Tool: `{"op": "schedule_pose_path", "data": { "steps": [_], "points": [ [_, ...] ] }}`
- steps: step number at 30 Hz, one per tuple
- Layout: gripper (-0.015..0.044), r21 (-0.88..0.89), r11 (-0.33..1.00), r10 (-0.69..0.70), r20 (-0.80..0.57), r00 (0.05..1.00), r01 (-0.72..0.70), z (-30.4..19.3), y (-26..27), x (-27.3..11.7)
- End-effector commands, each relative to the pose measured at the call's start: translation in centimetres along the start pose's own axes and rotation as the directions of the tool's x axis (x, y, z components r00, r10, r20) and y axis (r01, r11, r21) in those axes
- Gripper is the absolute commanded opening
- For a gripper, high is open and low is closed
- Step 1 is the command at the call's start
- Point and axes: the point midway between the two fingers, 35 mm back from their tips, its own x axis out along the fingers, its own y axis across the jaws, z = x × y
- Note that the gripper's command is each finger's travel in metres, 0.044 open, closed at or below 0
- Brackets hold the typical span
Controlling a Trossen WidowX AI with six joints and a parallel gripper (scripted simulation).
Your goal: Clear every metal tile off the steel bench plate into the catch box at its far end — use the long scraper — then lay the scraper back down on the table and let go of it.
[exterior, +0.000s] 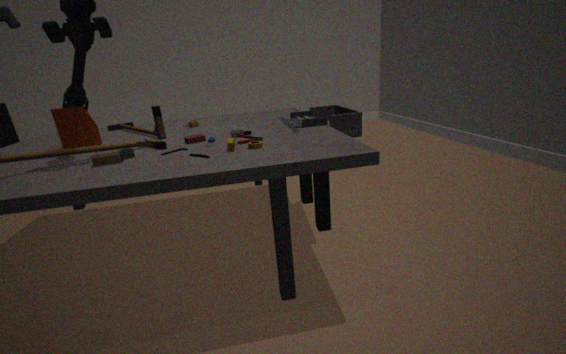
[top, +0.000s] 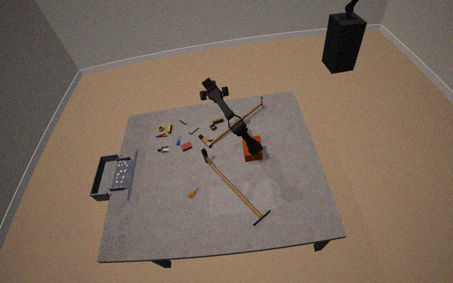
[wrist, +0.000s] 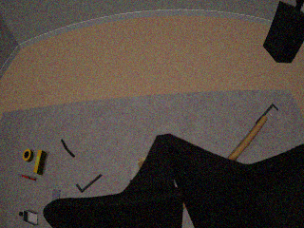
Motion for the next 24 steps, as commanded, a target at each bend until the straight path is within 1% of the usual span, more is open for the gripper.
{"op": "schedule_pose_path", "data": {
  "steps": [1,12,24],
  "points": [
    [0.0,-0.064,0.998,0.011,-0.043,0.999,-0.014,-1.2,0.9,0.2],
    [0.0,-0.253,0.964,0.034,-0.171,0.985,-0.078,-5.1,3.5,0.4],
    [0.0,-0.426,0.887,0.044,-0.31,0.95,-0.18,-9.3,5.8,0.1]
  ]
}}
